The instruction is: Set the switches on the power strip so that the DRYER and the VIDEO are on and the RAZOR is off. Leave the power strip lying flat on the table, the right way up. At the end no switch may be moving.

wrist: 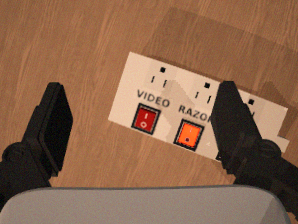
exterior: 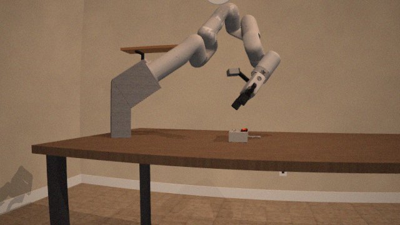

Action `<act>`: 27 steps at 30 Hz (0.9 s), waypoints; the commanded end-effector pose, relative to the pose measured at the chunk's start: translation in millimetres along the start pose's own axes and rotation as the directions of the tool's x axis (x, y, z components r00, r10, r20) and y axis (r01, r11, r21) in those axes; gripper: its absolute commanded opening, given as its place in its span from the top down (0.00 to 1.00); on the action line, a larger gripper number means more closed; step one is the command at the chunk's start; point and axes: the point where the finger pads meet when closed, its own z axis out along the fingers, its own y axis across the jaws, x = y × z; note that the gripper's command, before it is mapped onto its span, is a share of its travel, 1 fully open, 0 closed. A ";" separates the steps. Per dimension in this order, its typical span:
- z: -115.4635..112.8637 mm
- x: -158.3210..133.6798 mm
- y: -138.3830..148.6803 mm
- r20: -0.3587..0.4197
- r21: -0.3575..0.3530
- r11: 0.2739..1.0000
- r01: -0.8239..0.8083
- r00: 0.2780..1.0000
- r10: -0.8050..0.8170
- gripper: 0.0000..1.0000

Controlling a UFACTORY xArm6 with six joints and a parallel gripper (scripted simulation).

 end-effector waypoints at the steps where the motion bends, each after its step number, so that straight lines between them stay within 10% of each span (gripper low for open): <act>1: -15.0 -16.9 24.6 0.050 0.048 0.966 0.253 0.966 -0.255 0.00; 27: -21.5 -23.7 37.0 0.060 0.072 0.930 0.359 0.930 -0.364 0.00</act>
